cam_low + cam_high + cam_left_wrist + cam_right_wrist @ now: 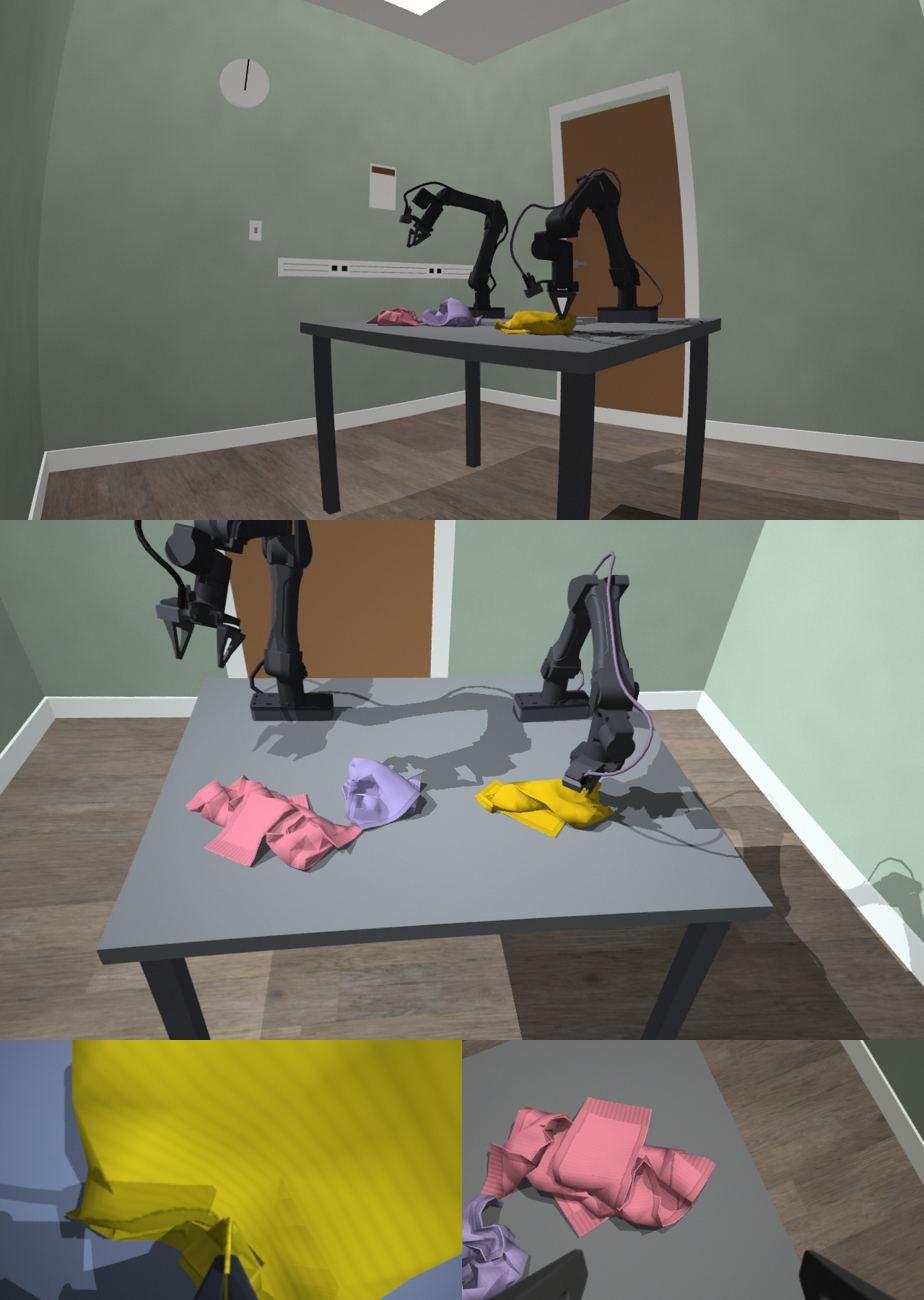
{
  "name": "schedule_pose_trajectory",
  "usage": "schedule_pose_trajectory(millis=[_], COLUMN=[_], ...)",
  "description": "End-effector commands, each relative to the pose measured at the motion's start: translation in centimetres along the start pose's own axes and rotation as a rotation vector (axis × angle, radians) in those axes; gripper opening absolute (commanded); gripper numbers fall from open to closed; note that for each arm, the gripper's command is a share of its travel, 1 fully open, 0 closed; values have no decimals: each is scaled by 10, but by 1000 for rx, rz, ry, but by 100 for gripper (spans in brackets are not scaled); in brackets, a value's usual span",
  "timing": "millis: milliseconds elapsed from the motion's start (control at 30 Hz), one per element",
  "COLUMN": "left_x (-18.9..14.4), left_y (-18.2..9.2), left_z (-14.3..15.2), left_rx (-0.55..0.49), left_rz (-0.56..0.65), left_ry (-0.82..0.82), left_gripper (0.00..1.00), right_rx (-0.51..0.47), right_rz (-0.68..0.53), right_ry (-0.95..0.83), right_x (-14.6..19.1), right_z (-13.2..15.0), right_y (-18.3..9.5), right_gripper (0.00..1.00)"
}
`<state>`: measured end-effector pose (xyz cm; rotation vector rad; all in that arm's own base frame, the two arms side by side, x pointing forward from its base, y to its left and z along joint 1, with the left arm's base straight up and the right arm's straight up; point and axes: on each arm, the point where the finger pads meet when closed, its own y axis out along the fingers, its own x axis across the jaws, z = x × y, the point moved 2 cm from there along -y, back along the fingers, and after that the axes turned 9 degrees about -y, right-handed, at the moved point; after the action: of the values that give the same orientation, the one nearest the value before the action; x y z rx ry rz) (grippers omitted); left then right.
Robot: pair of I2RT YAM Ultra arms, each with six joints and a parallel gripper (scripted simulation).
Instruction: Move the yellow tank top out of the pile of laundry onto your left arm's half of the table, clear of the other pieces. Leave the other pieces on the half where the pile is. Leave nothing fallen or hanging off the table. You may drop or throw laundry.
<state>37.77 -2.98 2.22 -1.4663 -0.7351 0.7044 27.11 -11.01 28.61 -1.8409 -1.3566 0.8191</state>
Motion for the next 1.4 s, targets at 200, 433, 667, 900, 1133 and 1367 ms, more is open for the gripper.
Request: schedule_pose_trajectory(millis=[200,433,667,900,1133,1367], left_x=[3,3,5,6,3,3], left_y=[-9,-14,-14,-14,-14,-37], left_z=[-4,-8,-7,-6,-7,-5], left_rx=[-27,-47,-43,-42,-41,-33], left_rz=[-2,-18,-31,-32,-32,-26], left_ry=[-3,0,-4,-10,-5,-8], left_gripper=[92,92,92,92,92,92], right_rx=[-37,-37,-37,-37,-37,-37], right_rz=[14,14,14,14,14,14], right_ry=[2,2,2,2,2,2], right_x=[-3,-3,-3,-3,-3,-3], right_z=[-6,-6,-6,-6,-6,-6], right_y=[-12,-12,-12,-12,-12,-12], right_gripper=[92,92,92,92,92,92])
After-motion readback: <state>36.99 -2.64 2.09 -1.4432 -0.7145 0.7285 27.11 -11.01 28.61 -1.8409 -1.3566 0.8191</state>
